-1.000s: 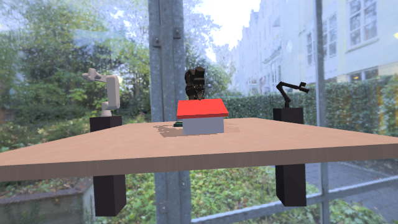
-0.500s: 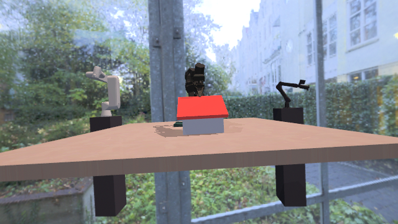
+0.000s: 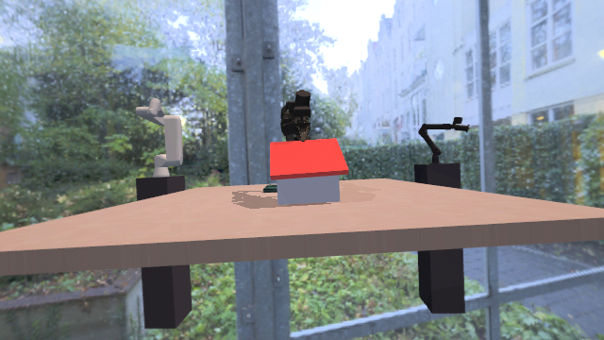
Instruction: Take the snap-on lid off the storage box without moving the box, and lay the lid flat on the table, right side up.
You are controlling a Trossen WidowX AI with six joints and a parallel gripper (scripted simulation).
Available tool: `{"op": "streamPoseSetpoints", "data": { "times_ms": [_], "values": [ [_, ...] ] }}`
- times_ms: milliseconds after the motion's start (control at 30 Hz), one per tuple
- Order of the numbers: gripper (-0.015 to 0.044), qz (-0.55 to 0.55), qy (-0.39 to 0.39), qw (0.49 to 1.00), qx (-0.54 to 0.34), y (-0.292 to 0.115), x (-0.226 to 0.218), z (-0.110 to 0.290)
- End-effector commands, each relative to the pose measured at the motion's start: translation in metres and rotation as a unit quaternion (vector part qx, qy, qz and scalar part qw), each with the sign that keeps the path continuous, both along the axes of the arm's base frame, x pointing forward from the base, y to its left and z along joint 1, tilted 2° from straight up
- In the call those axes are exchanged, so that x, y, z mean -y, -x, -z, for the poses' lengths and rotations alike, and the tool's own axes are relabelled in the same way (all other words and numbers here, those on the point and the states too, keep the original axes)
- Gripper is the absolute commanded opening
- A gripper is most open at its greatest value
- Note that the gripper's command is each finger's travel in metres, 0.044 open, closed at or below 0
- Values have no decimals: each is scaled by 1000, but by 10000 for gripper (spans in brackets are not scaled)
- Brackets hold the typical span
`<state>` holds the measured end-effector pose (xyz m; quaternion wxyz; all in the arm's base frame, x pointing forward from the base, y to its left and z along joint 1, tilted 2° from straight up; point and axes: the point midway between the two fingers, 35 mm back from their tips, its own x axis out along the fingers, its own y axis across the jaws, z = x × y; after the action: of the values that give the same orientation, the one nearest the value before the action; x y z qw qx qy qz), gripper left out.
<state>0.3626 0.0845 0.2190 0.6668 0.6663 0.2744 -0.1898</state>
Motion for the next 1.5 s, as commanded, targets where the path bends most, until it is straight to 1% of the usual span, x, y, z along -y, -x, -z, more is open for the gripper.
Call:
{"op": "streamPoseSetpoints", "data": {
  "times_ms": [0, 967, 1167, 1467],
  "values": [
    [0, -3, -2, 1000, 9, -3, -1, -12],
    [0, -3, -2, 1000, 9, -1, 1, -50],
    [0, -3, -2, 1000, 9, -1, 1, -49],
    [0, -3, -1, 1000, 9, 0, 21, -41]
  ]
}}
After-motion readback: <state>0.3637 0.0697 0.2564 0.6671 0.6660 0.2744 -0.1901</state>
